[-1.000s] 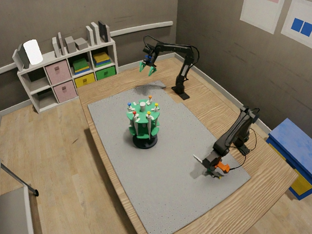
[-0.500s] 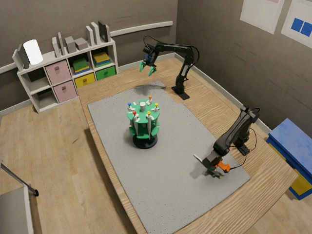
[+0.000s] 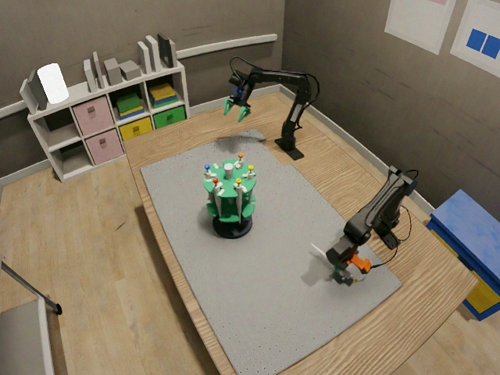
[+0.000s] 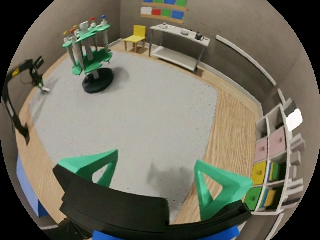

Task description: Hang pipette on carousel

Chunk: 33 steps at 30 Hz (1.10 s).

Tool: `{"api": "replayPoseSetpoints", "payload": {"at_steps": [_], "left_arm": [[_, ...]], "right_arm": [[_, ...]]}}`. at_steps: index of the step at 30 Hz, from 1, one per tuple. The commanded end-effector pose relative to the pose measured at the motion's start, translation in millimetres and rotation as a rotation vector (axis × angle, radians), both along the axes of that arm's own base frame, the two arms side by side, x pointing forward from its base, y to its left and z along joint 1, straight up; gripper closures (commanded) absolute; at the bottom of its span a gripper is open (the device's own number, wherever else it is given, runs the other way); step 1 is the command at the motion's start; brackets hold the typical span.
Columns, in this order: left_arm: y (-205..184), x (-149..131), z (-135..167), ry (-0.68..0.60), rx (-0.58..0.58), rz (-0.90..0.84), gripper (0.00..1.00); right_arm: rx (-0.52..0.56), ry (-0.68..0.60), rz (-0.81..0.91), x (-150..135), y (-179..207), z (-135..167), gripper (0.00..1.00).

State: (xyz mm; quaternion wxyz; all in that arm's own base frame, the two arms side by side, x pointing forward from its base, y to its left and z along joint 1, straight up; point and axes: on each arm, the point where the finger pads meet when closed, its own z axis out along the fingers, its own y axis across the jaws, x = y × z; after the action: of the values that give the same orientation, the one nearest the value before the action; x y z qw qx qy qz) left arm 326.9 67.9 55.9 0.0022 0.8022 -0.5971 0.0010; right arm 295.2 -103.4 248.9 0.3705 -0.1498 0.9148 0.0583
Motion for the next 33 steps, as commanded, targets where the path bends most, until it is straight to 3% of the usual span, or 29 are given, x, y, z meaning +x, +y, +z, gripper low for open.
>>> {"api": "replayPoseSetpoints", "payload": {"at_steps": [1, 21, 26, 29, 33], "left_arm": [[2, 5, 24, -0.036, 0.021, 0.004, 0.88], [2, 3, 60, -0.036, 0.021, 0.004, 0.88], [1, 1, 50, -0.012, 0.007, 0.001, 0.88], [-1, 3, 61, -0.036, 0.022, -0.104, 0.88], [0, 3, 61, -0.036, 0.022, -0.098, 0.88]], "right_arm": [[0.003, -0.023, 0.008, 3, -3, 4, 0.00], [0.003, -0.023, 0.008, 3, -3, 4, 0.00], [0.003, -0.023, 0.008, 3, -3, 4, 0.00], [0.003, -0.023, 0.008, 3, -3, 4, 0.00], [0.003, -0.023, 0.008, 3, -3, 4, 0.00]]}}
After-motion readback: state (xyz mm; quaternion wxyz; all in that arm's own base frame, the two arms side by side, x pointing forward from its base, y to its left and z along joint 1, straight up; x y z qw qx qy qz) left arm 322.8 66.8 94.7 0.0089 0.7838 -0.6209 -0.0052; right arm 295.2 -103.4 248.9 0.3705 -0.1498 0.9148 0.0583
